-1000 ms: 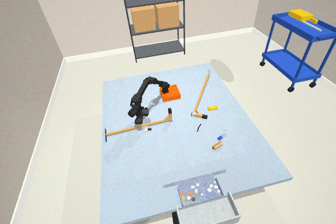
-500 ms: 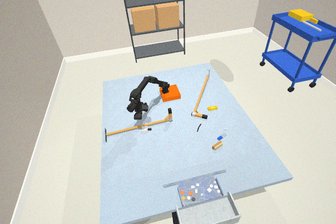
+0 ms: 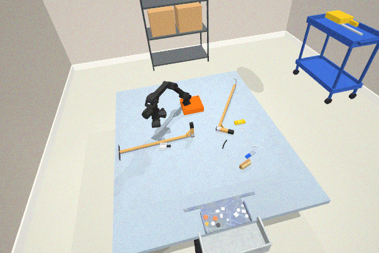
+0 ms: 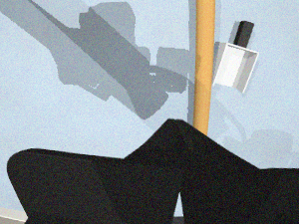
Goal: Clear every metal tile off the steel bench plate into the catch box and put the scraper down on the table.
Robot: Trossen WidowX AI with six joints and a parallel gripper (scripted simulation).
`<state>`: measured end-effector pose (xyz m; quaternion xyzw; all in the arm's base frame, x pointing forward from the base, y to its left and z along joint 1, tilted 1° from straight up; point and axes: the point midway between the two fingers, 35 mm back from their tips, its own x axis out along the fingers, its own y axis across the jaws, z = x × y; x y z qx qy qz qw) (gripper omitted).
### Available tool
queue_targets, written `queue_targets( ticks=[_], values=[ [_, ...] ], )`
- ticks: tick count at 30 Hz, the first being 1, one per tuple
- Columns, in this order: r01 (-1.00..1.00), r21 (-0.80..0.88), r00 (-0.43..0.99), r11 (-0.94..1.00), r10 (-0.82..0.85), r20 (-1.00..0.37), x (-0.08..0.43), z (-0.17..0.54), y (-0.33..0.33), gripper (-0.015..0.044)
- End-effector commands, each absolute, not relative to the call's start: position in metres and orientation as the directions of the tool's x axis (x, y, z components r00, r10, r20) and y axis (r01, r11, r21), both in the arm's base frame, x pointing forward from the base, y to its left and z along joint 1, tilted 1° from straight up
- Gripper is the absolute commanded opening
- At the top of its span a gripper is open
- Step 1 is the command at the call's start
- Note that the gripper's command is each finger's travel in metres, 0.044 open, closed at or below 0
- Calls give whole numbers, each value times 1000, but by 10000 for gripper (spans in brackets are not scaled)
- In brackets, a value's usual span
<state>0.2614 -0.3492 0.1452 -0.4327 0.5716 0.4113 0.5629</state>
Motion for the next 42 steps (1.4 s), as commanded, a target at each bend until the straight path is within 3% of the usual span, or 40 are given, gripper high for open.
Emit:
queue_targets(
  ticks=[1,42],
  values=[
    [-973,-13,7,231,-24,-1000,250,157,-342,0],
    [-981,-13,8,196,-24,-1000,256,81,-353,0]
  ],
)
